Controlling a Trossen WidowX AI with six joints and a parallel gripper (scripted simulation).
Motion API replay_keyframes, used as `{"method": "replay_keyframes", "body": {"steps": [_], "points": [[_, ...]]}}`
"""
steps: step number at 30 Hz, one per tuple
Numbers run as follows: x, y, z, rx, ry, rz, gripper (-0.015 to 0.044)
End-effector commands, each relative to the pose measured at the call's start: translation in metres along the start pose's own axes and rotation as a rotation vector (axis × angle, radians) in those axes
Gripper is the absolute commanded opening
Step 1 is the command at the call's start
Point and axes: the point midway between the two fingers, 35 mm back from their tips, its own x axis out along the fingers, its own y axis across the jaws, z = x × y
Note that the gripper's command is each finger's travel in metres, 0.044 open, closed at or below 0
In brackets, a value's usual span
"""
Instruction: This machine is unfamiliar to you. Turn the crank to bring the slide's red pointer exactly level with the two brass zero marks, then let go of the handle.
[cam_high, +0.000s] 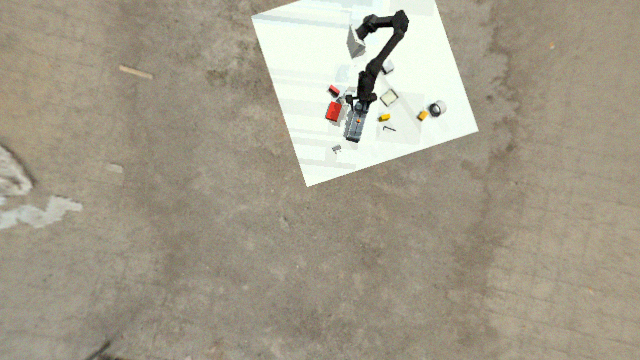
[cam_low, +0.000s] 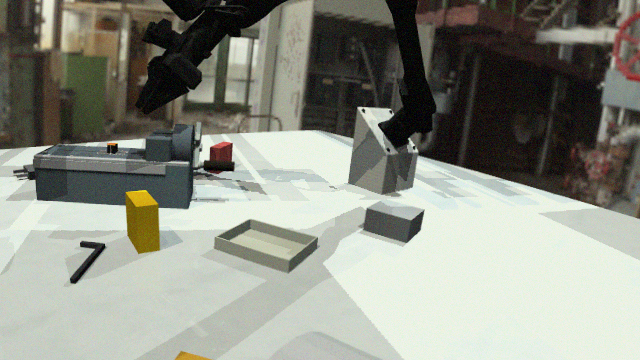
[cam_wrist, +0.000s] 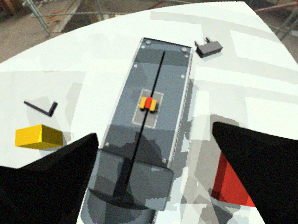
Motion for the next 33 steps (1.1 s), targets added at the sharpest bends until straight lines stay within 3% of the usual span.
{"method": "replay_keyframes", "body": {"steps": [1,10,33], "points": [[-0.022,0.002,0.022,-0.018,-0.018,0.003,0.0440],[-0.045,0.016,0.027,0.015,-0.021,-0.029,0.0440],[-0.097,0.083,-0.048,0.248,-0.104,-0.234,0.0440]]}}
